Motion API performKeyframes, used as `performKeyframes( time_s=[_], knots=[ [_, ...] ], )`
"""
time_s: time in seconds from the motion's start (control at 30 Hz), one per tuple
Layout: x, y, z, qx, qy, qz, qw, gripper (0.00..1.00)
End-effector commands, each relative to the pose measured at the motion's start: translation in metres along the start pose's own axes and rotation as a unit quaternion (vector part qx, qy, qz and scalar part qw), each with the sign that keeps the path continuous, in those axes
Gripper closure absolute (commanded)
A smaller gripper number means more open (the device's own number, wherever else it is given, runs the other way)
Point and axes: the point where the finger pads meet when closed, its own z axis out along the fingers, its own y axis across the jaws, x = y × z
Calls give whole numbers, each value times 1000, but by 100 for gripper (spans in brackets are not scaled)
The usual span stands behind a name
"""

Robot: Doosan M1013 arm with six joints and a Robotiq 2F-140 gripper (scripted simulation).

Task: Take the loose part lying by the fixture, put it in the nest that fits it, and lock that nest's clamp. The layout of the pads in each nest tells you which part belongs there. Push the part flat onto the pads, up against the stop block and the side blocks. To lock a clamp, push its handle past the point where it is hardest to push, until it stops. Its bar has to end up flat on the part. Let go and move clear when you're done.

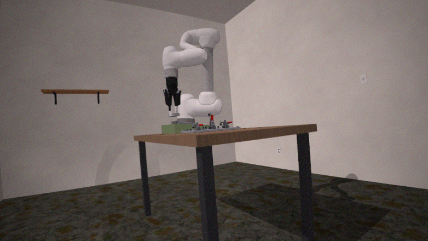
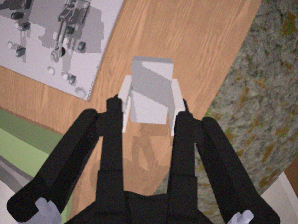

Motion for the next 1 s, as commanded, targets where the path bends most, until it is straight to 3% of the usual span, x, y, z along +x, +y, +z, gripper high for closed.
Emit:
performKeyframes(
  time_s=[0.0, 0.4, 0.97],
  knots=[
    [-2, 3, -3, -2, 0, 3, 1000, 90],
    [-2, 3, -3, -2, 0, 14, 1000, 90],
    [-2, 3, -3, -2, 1, 165, 986, 90]
  ],
)
